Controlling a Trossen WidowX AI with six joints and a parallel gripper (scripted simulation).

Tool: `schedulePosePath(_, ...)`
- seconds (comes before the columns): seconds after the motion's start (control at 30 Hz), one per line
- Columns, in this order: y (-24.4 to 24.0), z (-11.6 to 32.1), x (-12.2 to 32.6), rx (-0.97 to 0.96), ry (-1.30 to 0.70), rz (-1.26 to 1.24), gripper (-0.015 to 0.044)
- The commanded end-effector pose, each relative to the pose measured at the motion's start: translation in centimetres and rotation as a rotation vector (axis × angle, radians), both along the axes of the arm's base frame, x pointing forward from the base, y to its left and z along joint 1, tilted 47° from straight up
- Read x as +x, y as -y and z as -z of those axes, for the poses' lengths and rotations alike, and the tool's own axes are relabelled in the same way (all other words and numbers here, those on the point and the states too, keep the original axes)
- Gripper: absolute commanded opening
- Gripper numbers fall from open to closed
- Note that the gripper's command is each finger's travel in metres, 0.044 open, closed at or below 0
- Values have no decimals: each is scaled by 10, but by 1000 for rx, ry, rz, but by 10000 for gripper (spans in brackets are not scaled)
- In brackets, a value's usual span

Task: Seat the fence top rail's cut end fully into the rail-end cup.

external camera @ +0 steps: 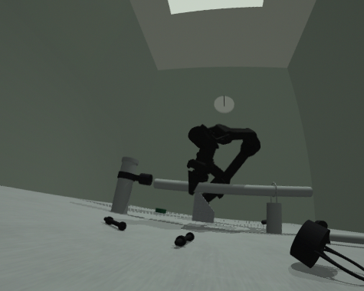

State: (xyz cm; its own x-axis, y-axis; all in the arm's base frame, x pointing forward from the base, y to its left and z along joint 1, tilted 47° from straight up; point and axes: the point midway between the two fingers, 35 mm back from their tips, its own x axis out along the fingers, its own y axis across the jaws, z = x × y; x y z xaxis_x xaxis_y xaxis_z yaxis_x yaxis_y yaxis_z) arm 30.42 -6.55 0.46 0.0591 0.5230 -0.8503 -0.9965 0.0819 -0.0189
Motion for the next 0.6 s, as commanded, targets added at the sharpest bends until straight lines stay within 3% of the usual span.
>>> schedulePosePath(0.0, 7, -4, 1, -23, 12, 6, 0)
schedulePosePath(0.57, 2, -1, 1, -2, 1, 0, 0)
